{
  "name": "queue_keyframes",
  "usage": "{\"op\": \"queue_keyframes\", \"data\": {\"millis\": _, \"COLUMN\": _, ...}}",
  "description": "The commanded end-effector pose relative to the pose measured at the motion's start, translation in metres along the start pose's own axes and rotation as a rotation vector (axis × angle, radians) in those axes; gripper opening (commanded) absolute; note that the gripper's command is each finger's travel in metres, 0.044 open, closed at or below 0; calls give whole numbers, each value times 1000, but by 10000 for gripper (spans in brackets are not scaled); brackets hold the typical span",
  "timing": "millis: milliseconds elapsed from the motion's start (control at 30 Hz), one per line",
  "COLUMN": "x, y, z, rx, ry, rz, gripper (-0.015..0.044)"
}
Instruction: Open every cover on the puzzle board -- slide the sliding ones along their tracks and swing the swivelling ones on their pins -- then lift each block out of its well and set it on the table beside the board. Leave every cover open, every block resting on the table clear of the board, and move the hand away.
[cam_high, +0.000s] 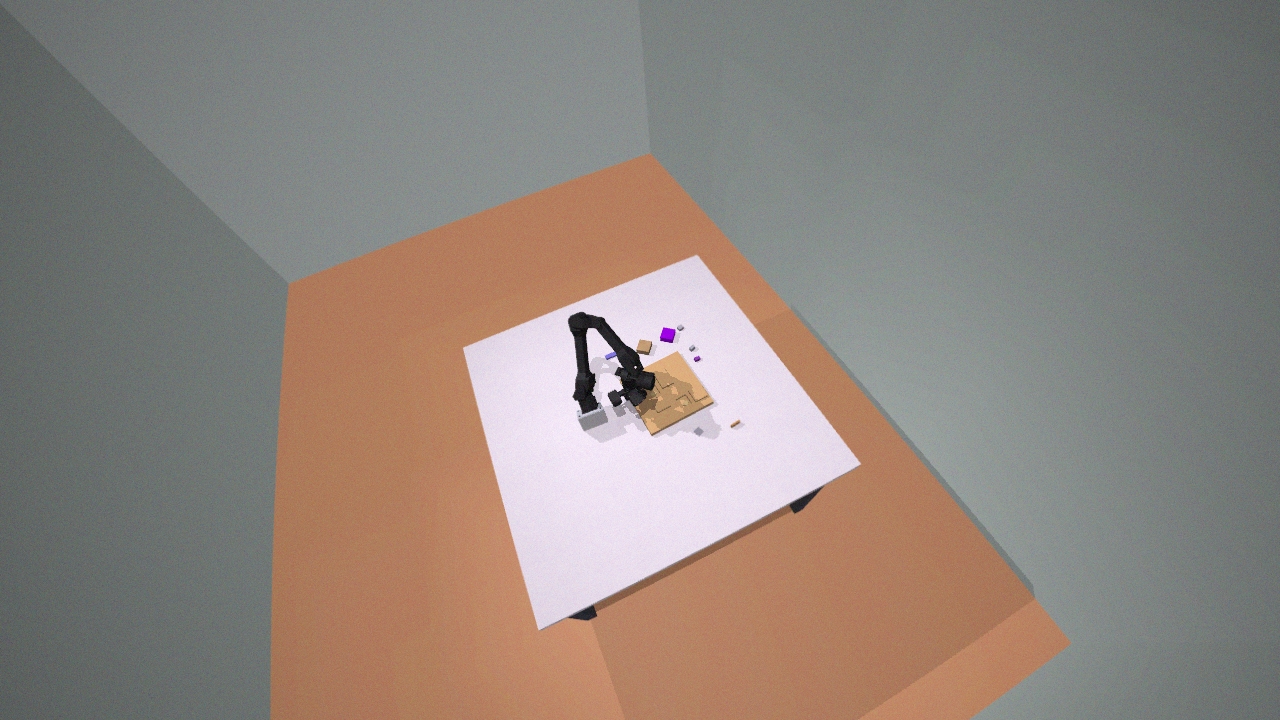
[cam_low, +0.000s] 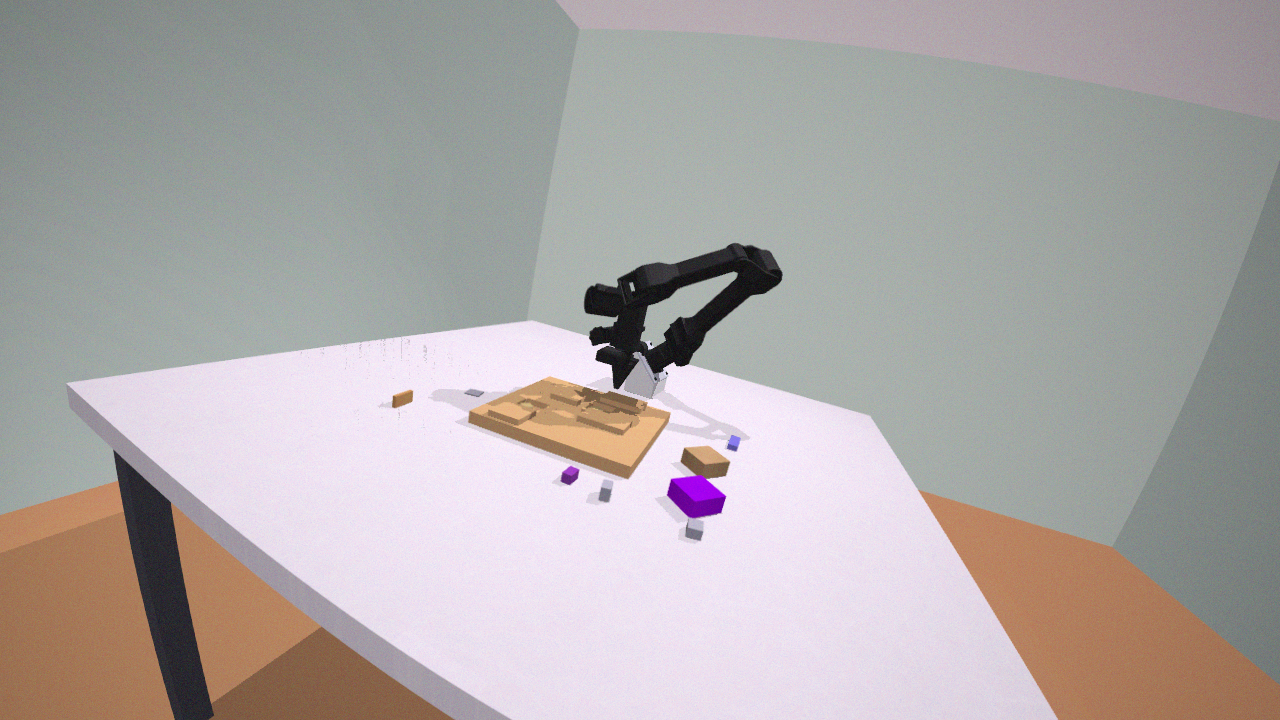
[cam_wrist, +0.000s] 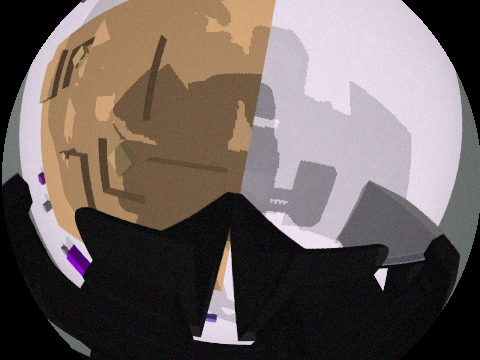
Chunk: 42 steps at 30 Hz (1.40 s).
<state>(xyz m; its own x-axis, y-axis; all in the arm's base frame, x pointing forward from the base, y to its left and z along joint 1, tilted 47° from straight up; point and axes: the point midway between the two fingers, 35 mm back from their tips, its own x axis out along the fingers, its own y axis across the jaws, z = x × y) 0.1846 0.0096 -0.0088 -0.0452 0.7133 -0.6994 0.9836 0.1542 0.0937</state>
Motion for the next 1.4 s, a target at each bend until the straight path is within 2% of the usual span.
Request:
{"op": "queue_keyframes", "data": {"millis": 0, "x": 5, "y": -1, "z": -1, "rx": 6, "ry": 7, "rz": 1, "gripper": 0}}
{"op": "queue_keyframes", "data": {"millis": 1367, "x": 17, "y": 27, "z": 4, "rx": 4, "ry": 9, "rz": 2, "gripper": 0}}
